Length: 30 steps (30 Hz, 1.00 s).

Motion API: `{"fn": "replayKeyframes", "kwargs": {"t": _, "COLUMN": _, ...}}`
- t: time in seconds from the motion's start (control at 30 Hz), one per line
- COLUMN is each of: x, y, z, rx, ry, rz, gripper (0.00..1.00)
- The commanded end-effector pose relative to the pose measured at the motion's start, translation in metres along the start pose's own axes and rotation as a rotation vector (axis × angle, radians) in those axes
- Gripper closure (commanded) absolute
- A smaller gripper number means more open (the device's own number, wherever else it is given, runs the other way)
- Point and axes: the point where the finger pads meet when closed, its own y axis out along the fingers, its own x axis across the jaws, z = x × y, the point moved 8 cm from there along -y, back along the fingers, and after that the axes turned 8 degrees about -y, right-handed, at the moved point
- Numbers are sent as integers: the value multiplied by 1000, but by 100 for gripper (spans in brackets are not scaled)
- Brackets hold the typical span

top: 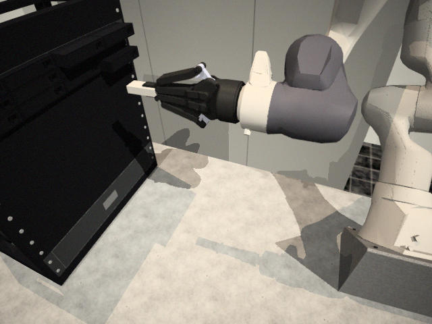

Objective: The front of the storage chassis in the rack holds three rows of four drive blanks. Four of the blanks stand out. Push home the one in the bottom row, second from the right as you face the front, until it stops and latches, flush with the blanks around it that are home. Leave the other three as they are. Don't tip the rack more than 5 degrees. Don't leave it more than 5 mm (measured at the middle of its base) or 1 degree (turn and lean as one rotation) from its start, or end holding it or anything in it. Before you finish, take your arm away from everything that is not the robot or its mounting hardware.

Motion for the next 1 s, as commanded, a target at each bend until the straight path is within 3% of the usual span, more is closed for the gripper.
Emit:
{"fn": "replayKeyframes", "kwargs": {"t": 0.0, "x": -3, "y": -22, "z": 4, "rx": 17, "ry": -12, "rz": 4, "gripper": 100}}
{"fn": "replayKeyframes", "kwargs": {"t": 0.2, "x": -4, "y": -58, "z": 6, "rx": 17, "ry": -12, "rz": 4, "gripper": 100}}
{"fn": "replayKeyframes", "kwargs": {"t": 0.27, "x": -4, "y": -58, "z": 6, "rx": 17, "ry": -12, "rz": 4, "gripper": 100}}
{"fn": "replayKeyframes", "kwargs": {"t": 0.5, "x": -5, "y": -86, "z": 7, "rx": 17, "ry": -12, "rz": 4, "gripper": 100}}
{"fn": "replayKeyframes", "kwargs": {"t": 0.97, "x": -6, "y": -99, "z": 7, "rx": 17, "ry": -12, "rz": 3, "gripper": 100}}
